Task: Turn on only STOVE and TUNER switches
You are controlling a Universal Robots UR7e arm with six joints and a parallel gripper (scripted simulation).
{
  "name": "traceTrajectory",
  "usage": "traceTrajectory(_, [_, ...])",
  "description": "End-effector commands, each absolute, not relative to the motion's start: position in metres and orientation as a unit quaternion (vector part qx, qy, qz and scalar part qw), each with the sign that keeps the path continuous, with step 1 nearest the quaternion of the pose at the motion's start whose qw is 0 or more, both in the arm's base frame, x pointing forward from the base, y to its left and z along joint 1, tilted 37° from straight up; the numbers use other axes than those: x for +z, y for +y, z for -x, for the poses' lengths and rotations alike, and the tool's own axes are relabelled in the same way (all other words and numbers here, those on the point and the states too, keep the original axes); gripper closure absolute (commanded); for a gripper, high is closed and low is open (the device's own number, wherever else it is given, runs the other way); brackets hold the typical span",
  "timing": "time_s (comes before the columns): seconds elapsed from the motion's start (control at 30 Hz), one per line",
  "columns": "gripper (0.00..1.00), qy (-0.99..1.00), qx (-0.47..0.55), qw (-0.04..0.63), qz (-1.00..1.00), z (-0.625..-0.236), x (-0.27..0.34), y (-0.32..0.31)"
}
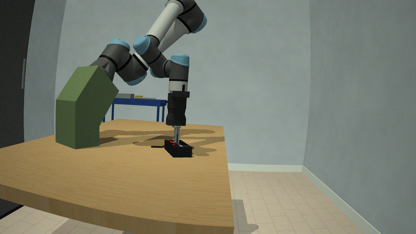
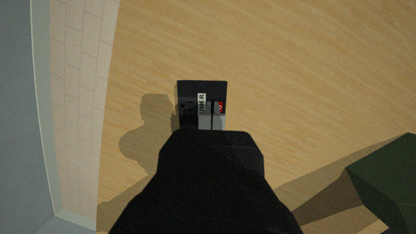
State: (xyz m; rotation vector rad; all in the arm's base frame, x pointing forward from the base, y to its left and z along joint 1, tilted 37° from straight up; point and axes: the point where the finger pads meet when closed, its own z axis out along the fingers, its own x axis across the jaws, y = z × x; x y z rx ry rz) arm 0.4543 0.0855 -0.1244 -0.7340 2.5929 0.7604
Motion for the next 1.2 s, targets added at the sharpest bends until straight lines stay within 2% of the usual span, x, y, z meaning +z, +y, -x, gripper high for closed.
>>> traceTrajectory(0.0, [1.0, 0.913, 0.267, 0.17, 0.258, -0.4547, -0.1242, 0.0852])
traceTrajectory(1.17, [1.0, 0.913, 0.267, 0.17, 0.258, -0.4558, -0.1292, 0.0888])
